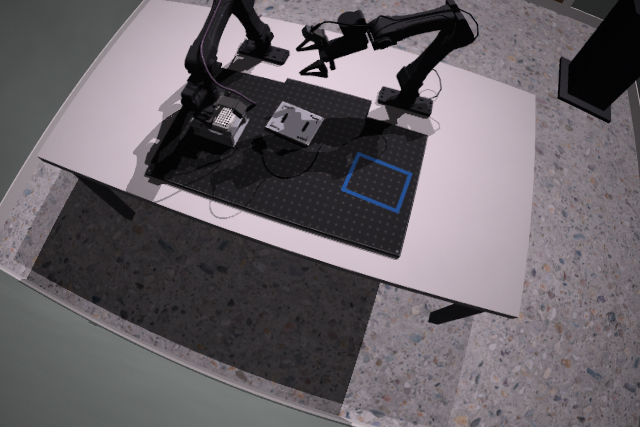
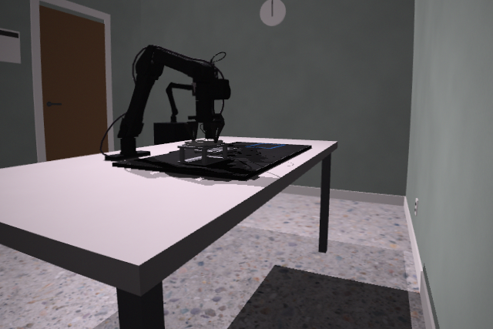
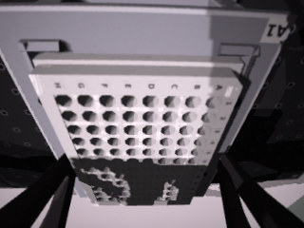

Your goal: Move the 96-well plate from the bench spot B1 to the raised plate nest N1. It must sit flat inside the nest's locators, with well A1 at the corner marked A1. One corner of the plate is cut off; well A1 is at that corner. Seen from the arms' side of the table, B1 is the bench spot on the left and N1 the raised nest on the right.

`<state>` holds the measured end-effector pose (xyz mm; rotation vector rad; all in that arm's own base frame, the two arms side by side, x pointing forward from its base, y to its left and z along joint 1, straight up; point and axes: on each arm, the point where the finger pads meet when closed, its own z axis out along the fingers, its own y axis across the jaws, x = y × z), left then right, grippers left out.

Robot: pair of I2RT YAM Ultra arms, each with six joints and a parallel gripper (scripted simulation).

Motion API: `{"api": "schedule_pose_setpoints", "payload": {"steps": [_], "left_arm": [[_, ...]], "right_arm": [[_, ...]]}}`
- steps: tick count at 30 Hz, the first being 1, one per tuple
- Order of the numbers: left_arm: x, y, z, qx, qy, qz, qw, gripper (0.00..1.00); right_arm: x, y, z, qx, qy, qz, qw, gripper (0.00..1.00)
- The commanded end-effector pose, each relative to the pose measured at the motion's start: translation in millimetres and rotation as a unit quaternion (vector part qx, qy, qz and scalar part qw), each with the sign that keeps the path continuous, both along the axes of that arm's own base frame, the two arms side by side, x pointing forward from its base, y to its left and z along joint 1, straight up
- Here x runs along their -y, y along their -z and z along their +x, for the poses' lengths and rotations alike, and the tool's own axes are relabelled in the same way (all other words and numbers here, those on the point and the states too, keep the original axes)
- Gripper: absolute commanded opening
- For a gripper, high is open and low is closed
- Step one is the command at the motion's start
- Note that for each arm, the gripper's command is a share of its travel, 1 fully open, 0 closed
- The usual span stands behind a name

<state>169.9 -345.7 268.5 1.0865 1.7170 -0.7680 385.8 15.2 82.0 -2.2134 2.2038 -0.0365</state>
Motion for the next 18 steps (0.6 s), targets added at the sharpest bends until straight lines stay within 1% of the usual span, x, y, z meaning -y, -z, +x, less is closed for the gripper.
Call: {"api": "schedule_pose_setpoints", "payload": {"steps": [1, 7, 10, 12, 18], "left_arm": [[4.1, -0.3, -1.0, 0.001, 0.002, -0.003, 1.0, 1.0], [4.1, -0.3, -1.0, 0.001, 0.002, -0.003, 1.0, 1.0], [4.1, -0.3, -1.0, 0.001, 0.002, -0.003, 1.0, 1.0], [4.1, -0.3, -1.0, 0.001, 0.002, -0.003, 1.0, 1.0], [4.1, -0.3, -1.0, 0.001, 0.002, -0.003, 1.0, 1.0]], "right_arm": [[-0.4, 2.4, -2.4, -0.003, -0.004, -0.002, 1.0, 1.0], [-0.5, -10.6, -6.7, 0.008, -0.003, -0.001, 1.0, 1.0], [-0.4, -10.6, -7.1, 0.007, -0.003, -0.001, 1.0, 1.0], [-4.1, -19.2, -2.0, 0.017, -0.006, -0.001, 1.0, 1.0], [-4.5, -35.4, -2.3, 0.017, -0.006, 0.0, 1.0, 1.0]]}}
